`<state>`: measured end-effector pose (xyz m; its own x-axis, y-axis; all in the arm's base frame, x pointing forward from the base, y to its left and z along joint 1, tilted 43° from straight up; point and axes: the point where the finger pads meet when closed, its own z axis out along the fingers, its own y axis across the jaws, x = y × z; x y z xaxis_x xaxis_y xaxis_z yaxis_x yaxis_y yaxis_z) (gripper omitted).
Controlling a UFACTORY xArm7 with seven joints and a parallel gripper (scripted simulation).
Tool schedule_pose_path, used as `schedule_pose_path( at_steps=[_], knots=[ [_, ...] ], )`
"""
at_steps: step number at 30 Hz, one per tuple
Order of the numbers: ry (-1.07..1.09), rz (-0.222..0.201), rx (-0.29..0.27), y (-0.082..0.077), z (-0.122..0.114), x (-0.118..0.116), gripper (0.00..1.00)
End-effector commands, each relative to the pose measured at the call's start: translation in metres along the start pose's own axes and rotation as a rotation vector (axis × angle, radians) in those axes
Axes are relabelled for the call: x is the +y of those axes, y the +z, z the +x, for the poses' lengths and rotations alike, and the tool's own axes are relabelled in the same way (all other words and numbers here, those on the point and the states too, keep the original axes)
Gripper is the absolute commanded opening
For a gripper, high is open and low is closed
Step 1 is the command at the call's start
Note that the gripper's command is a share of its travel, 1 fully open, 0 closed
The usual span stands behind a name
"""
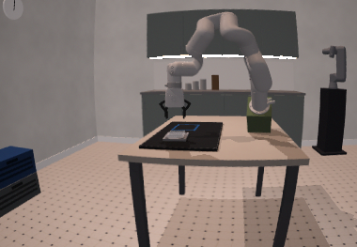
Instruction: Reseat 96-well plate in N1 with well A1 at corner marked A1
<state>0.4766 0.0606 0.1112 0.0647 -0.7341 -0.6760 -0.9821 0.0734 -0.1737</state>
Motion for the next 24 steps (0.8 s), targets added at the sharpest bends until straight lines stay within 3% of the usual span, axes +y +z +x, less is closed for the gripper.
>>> schedule_pose_path(
  at_steps=[1, 14, 24],
  knots=[
    [0.027, 0.005, 0.018, 0.001, -0.007, 0.003, 1.00],
    [0.027, 0.005, 0.018, 0.001, -0.007, 0.003, 1.00],
    [0.027, 0.005, 0.018, 0.016, -0.007, 0.003, 1.00]
  ],
)
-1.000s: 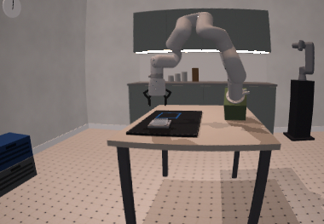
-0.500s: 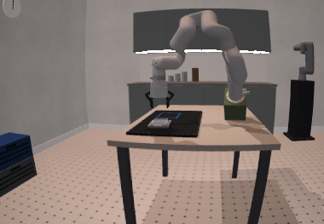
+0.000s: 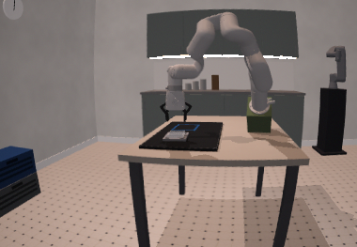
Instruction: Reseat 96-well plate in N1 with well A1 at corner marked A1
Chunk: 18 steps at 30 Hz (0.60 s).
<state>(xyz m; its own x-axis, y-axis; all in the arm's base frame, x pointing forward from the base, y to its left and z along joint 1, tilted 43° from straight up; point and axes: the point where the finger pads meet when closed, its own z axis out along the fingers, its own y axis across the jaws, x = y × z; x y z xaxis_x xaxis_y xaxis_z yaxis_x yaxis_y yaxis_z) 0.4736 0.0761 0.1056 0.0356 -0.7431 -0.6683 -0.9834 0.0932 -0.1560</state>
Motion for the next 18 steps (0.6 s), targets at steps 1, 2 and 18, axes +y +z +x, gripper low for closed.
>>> schedule_pose_path(
  at_steps=[1, 2, 18],
  knots=[
    [0.000, 0.005, 0.001, 0.002, 0.001, -0.002, 1.00],
    [0.000, 0.005, 0.001, 0.003, 0.001, -0.002, 1.00],
    [0.000, 0.005, 0.001, 0.027, 0.001, -0.002, 1.00]
  ],
)
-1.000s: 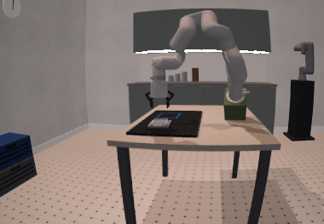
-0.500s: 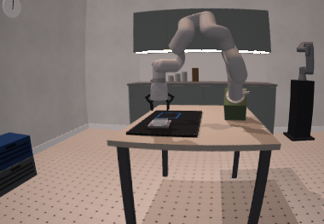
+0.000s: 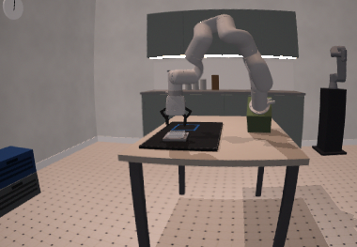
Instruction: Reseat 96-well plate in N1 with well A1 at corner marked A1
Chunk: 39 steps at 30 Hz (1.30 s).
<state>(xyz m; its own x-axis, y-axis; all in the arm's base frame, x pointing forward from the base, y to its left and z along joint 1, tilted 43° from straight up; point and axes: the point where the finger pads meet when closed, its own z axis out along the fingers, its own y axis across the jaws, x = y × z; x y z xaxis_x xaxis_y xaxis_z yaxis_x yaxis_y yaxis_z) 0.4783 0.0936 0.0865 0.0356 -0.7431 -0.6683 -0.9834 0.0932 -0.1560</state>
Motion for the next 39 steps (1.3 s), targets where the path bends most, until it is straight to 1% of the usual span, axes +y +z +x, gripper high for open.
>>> schedule_pose_path(
  at_steps=[1, 12, 26, 39],
  knots=[
    [0.000, 0.005, 0.001, 0.002, 0.001, -0.002, 1.00],
    [0.000, 0.005, 0.001, 0.020, 0.001, -0.002, 1.00],
    [0.000, 0.005, 0.001, 0.021, 0.001, -0.002, 1.00],
    [0.000, 0.005, 0.001, 0.028, 0.001, -0.002, 1.00]
  ],
)
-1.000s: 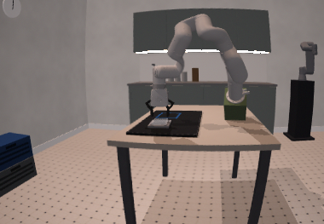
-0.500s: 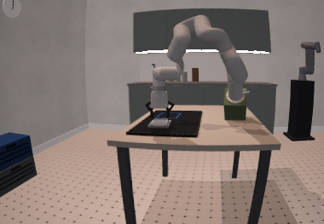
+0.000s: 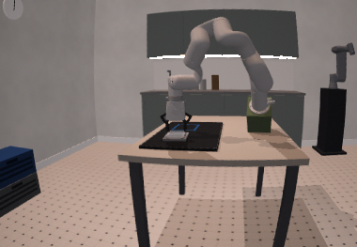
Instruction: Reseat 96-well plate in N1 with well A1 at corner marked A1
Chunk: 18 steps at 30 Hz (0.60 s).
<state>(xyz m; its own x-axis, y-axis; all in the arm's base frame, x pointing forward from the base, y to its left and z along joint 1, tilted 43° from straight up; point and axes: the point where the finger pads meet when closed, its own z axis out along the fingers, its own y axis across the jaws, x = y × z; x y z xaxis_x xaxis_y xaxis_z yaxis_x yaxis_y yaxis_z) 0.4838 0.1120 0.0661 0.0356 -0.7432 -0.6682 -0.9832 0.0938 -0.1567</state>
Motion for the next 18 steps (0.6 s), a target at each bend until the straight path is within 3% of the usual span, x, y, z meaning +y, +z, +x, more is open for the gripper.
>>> schedule_pose_path(
  at_steps=[1, 18],
  knots=[
    [0.000, 0.004, 0.001, 0.001, 0.001, -0.002, 1.00],
    [0.000, 0.004, 0.001, 0.011, 0.001, -0.002, 1.00]
  ],
)
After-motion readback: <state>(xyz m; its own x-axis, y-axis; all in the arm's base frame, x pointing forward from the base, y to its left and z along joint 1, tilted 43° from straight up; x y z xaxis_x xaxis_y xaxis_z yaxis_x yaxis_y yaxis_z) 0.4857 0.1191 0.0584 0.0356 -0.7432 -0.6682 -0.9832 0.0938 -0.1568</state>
